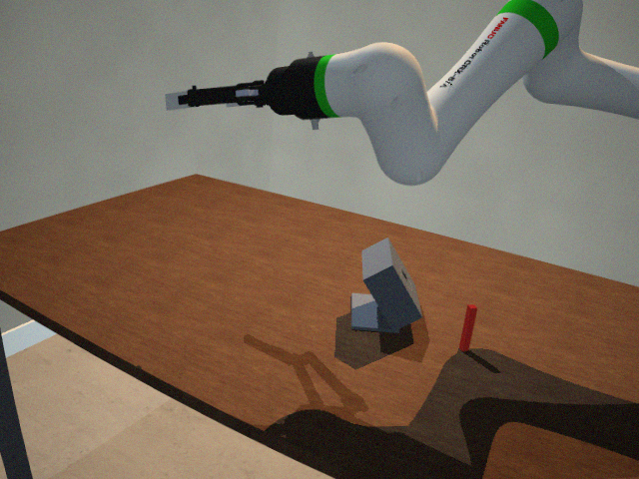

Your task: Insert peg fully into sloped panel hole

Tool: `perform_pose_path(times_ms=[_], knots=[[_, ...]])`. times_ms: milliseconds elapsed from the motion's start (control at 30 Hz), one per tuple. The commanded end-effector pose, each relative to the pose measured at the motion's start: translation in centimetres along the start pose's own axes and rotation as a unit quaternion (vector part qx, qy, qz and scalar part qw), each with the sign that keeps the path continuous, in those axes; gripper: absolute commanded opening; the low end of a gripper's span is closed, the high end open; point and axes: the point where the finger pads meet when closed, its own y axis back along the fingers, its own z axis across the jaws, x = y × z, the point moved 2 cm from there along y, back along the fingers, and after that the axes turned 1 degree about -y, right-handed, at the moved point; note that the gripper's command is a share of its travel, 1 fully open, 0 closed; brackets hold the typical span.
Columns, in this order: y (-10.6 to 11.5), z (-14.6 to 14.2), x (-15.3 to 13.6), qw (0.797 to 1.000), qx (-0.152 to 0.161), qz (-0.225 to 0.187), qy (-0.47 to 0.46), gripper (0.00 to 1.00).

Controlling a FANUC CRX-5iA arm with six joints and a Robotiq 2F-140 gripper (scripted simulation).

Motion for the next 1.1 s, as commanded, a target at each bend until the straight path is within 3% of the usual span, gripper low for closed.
perform_pose_path(times_ms=[0, 567, 1067], knots=[[0.0, 0.0, 0.0, 1.000, 0.000, 0.000, 0.000, 1.00], [0.0, 0.0, 0.0, 1.000, 0.000, -0.001, 0.002, 1.00], [1.8, 1.1, -3.1, 0.986, 0.000, -0.089, 0.140, 1.00]])
